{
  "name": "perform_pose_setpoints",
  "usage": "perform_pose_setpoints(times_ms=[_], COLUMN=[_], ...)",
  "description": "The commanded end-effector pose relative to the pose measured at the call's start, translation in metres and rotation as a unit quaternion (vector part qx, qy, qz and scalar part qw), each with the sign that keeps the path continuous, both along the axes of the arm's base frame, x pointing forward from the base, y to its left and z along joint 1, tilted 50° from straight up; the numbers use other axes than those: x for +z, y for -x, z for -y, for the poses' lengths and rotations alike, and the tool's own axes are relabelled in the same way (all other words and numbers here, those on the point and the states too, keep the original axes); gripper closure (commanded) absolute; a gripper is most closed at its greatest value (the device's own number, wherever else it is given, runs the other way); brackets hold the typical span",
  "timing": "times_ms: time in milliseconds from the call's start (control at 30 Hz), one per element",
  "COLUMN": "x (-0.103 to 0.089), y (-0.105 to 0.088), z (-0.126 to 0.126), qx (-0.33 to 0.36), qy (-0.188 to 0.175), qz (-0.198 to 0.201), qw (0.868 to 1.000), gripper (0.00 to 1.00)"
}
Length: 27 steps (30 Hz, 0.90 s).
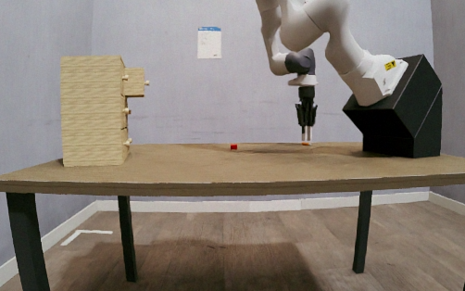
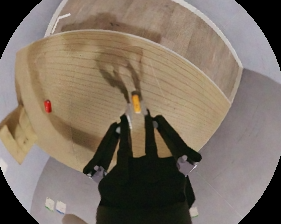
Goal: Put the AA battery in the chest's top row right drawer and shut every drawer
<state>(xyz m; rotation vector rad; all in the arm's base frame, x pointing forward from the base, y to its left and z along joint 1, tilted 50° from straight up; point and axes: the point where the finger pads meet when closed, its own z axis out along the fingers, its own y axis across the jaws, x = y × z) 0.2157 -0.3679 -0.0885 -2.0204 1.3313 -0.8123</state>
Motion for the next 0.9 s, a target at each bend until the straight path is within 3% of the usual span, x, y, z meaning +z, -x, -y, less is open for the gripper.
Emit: perform_pose_setpoints(times_ms=[0, 867], x=[-0.0009, -0.0078], y=[0.0007, -0.0073], z=[0.0007, -0.0008], qx=[0.002, 0.002], qy=[0.003, 0.003], qz=[-0.001, -0.001], qw=[1.0, 1.0], gripper=[0.74, 0.74])
